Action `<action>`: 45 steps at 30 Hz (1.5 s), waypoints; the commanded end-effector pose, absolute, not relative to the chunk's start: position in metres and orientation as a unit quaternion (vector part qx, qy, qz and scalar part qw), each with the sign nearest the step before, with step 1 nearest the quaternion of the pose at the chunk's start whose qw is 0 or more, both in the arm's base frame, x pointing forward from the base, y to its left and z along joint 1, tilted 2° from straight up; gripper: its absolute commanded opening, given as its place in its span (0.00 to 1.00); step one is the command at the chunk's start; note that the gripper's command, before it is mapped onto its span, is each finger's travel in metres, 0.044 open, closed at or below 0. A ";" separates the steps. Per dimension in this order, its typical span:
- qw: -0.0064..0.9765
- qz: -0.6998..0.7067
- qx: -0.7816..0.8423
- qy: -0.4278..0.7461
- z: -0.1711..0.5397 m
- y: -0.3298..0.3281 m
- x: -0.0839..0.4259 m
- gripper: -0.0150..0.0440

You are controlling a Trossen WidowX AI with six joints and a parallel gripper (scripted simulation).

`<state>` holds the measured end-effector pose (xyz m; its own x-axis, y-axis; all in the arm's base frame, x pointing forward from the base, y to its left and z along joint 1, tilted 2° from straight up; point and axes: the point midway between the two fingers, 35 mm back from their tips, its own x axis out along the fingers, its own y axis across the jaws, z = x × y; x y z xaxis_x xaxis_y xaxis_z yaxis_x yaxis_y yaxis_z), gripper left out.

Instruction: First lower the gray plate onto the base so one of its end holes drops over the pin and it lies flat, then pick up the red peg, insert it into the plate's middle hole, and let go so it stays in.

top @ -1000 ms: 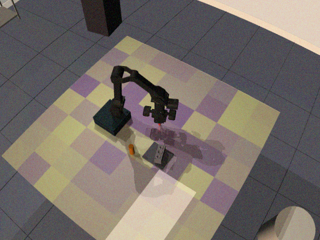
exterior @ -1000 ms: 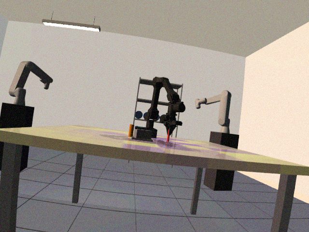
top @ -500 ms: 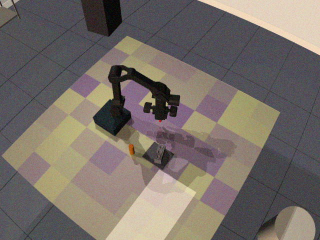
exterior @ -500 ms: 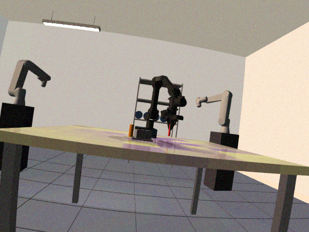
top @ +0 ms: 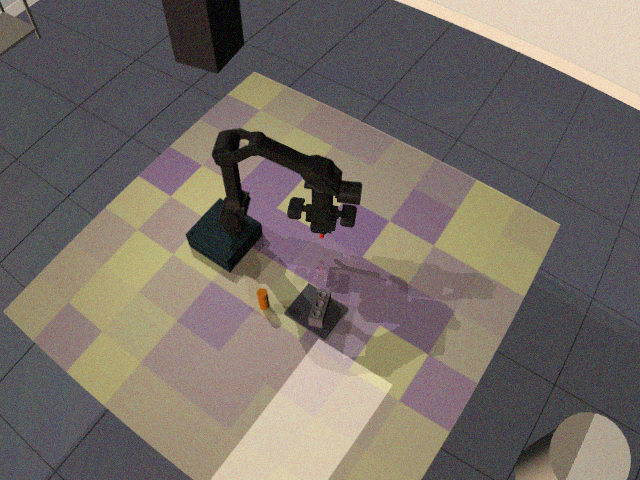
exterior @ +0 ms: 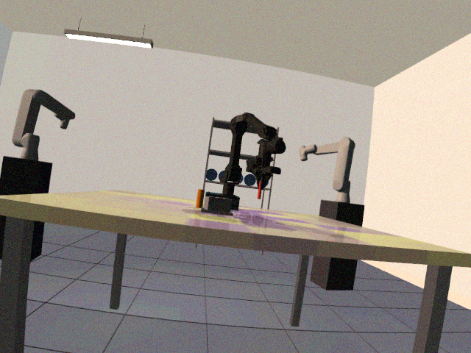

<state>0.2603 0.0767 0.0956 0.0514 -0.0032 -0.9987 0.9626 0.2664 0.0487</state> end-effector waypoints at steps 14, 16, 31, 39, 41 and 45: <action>0.579 -0.420 0.439 0.543 0.098 0.047 0.286 0.25; 0.579 -0.420 0.440 0.543 0.099 0.042 0.289 0.25; 0.581 -0.420 0.438 0.542 0.102 0.006 0.311 0.25; 0.582 -0.420 0.438 0.542 0.104 -0.016 0.321 0.25; 0.582 -0.420 0.438 0.542 0.104 -0.021 0.324 0.25; 0.582 -0.420 0.437 0.542 0.105 -0.032 0.328 0.25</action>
